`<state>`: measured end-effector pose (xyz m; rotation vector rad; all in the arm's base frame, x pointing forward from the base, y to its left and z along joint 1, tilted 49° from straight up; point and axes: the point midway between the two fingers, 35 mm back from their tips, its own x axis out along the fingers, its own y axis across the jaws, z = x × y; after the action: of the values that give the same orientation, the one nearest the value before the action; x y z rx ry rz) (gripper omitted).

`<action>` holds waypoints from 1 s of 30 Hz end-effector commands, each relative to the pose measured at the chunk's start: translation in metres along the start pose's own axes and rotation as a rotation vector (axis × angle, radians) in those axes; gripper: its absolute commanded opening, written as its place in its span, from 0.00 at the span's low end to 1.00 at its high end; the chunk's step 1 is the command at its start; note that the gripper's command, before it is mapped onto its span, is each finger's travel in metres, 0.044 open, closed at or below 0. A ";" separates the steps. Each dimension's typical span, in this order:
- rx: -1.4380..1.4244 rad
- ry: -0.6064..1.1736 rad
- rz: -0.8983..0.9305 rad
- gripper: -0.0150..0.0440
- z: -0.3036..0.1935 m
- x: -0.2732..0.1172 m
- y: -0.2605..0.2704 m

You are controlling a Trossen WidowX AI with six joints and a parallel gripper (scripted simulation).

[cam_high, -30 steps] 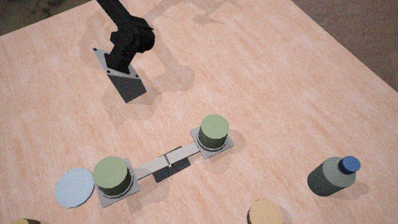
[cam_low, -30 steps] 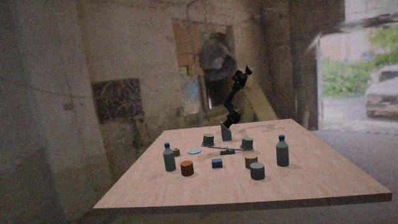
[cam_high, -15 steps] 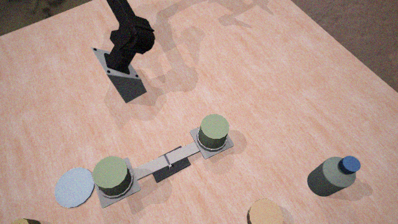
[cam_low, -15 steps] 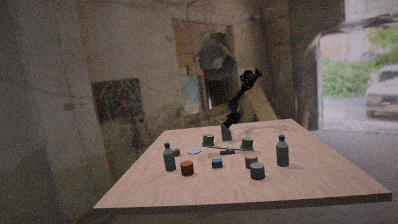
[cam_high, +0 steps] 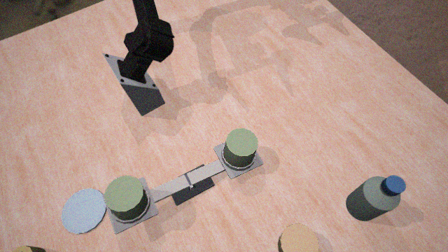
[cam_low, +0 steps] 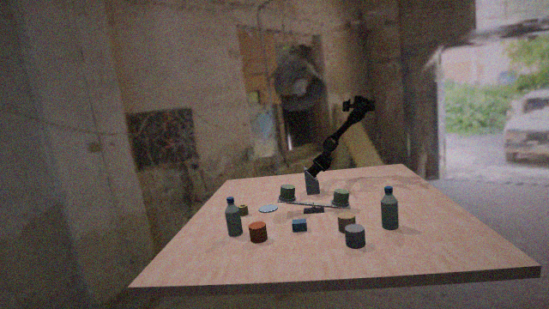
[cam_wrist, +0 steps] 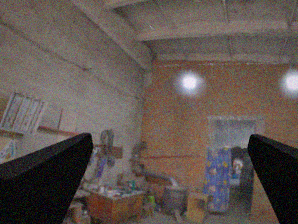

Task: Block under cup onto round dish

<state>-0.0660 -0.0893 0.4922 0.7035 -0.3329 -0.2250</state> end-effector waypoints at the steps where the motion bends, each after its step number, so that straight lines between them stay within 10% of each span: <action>1: -0.137 0.086 -0.033 1.00 -0.027 0.027 0.016; 30: -0.690 0.814 -0.189 1.00 -0.210 0.178 -0.021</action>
<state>0.1509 -0.0328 0.3968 0.1273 0.4548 -0.2344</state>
